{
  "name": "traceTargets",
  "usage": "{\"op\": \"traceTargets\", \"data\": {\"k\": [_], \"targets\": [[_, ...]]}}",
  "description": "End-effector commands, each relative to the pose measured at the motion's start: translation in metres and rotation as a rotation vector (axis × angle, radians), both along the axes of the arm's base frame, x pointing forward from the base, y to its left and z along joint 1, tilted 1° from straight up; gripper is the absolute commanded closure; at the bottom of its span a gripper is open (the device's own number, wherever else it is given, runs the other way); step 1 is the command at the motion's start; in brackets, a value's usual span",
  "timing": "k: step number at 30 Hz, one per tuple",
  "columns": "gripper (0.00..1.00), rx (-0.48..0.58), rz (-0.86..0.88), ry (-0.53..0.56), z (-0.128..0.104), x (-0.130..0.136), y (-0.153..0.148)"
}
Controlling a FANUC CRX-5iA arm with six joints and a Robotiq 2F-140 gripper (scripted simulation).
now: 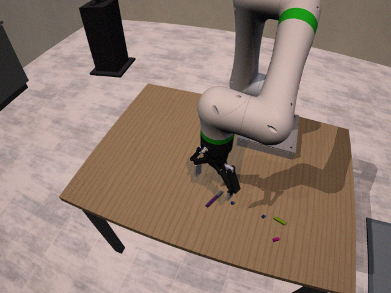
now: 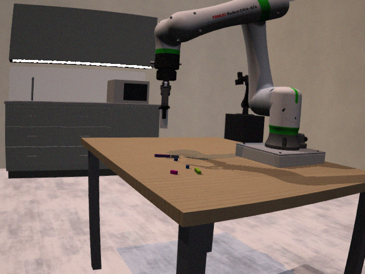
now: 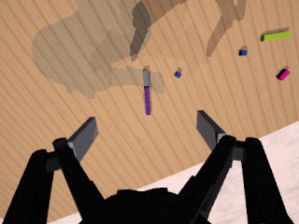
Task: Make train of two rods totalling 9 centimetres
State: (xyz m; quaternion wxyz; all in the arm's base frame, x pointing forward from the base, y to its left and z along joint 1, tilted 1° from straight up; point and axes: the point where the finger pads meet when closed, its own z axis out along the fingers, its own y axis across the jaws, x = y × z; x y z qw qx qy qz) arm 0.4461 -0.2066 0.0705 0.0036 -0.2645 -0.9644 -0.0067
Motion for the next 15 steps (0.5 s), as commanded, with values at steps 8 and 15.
{"op": "traceTargets", "data": {"k": [8, 15], "targets": [[0.00, 0.000, 0.000, 0.000, 0.024, 0.000, 0.000], [0.00, 0.000, 0.000, 0.000, 0.047, 0.000, -0.001]]}}
